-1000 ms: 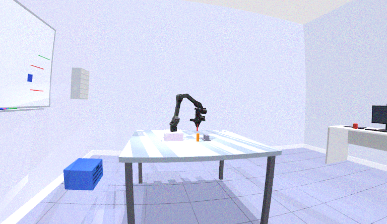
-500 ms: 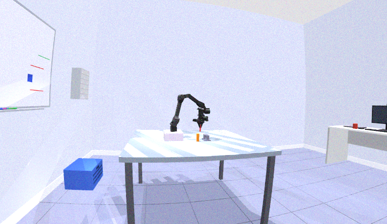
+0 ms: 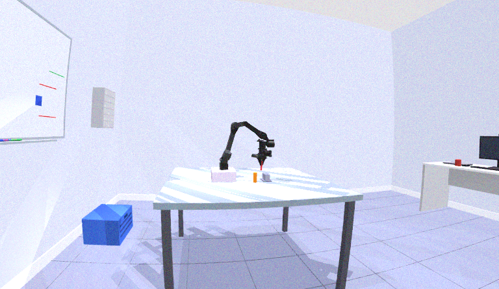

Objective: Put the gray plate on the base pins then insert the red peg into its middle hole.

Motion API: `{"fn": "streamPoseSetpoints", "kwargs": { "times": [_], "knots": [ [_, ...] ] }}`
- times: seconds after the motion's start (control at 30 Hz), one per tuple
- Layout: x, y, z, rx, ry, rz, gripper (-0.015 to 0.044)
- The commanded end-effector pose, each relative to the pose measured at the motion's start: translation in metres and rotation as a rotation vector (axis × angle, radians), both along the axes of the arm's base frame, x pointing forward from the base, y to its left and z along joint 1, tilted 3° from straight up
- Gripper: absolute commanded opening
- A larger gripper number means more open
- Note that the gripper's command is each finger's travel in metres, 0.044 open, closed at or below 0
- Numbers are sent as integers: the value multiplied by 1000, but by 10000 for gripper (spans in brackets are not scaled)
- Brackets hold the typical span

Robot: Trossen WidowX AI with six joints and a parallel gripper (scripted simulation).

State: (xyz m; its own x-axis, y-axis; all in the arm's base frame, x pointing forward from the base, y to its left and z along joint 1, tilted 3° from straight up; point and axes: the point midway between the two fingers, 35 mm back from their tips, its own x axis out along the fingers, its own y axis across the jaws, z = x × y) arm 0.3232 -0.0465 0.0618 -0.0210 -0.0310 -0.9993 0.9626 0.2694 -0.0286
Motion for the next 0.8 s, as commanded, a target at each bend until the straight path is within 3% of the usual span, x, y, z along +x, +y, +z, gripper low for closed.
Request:
{"fn": "streamPoseSetpoints", "kwargs": {
  "times": [0.0,0.77],
  "knots": [
    [4,-14,2,-5,-6,2,0],
    [8,-77,3,-14,-11,3,0]
  ]
}}
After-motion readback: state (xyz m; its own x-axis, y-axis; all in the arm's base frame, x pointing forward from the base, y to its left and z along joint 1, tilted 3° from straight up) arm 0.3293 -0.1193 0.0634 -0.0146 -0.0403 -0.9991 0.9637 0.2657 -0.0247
